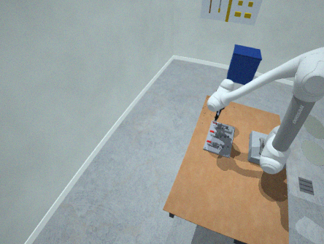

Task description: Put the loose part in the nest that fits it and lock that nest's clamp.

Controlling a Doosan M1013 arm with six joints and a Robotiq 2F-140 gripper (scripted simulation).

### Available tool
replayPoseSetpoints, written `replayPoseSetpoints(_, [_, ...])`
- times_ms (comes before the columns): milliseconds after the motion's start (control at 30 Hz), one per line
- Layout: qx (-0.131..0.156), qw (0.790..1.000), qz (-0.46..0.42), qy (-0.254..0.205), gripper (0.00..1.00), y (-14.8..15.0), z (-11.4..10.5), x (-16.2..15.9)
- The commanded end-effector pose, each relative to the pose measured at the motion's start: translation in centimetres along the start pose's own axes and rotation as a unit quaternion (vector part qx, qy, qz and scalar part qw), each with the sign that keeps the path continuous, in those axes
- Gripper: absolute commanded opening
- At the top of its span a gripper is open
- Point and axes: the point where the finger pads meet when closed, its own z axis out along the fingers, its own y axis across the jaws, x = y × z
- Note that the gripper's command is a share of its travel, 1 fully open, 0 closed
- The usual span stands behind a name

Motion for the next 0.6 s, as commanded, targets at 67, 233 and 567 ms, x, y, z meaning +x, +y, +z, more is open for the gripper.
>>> replayPoseSetpoints(67, [0.000, 1.000, 0.000, 0.000, 0.10, 0.00, 0.00, 0.00])
replayPoseSetpoints(233, [0.000, 1.000, 0.000, 0.000, 0.10, 0.00, 0.15, 0.00])
replayPoseSetpoints(567, [0.000, 1.000, 0.000, 0.000, 0.10, 0.00, 0.19, 0.00])
